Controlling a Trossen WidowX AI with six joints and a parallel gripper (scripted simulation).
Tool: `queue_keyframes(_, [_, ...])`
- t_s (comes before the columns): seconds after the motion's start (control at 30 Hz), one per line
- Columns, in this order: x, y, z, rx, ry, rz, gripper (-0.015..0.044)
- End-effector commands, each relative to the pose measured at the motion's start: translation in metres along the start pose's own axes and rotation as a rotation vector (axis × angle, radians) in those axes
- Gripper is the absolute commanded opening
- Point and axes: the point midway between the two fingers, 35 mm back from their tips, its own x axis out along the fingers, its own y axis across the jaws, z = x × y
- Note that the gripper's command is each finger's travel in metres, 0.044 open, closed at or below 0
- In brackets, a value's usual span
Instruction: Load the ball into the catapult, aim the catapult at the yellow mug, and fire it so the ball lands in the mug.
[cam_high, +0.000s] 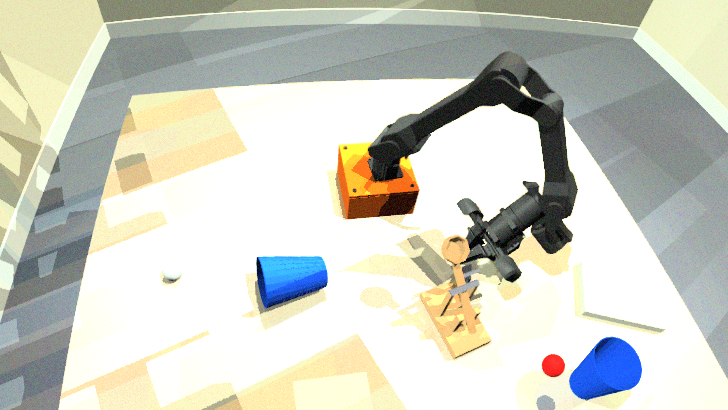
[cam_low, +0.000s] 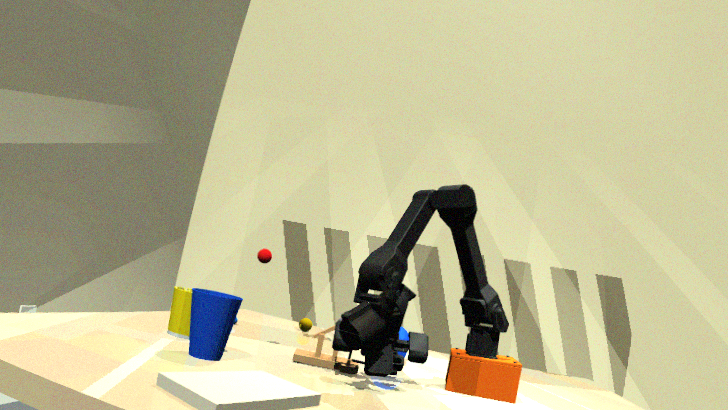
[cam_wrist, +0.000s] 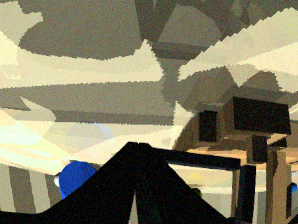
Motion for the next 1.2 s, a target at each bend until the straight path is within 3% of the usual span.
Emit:
queue_keyframes(0.0, [-0.056,-0.005,-0.013,0.017,-0.024,-0.021,0.0])
queue_keyframes(0.13, [-0.11,0.002,-0.039,0.021,-0.027,-0.023,0.0])
queue_keyframes(0.23, [-0.113,0.003,-0.041,0.021,-0.027,-0.023,0.0])
queue_keyframes(0.27, [-0.096,-0.003,-0.031,0.02,-0.03,-0.031,0.0026])
queue_keyframes(0.8, [-0.098,-0.056,-0.033,0.391,-0.254,0.014,0.044])
queue_keyframes(1.17, [-0.102,-0.095,-0.044,0.645,-0.415,0.057,0.044])
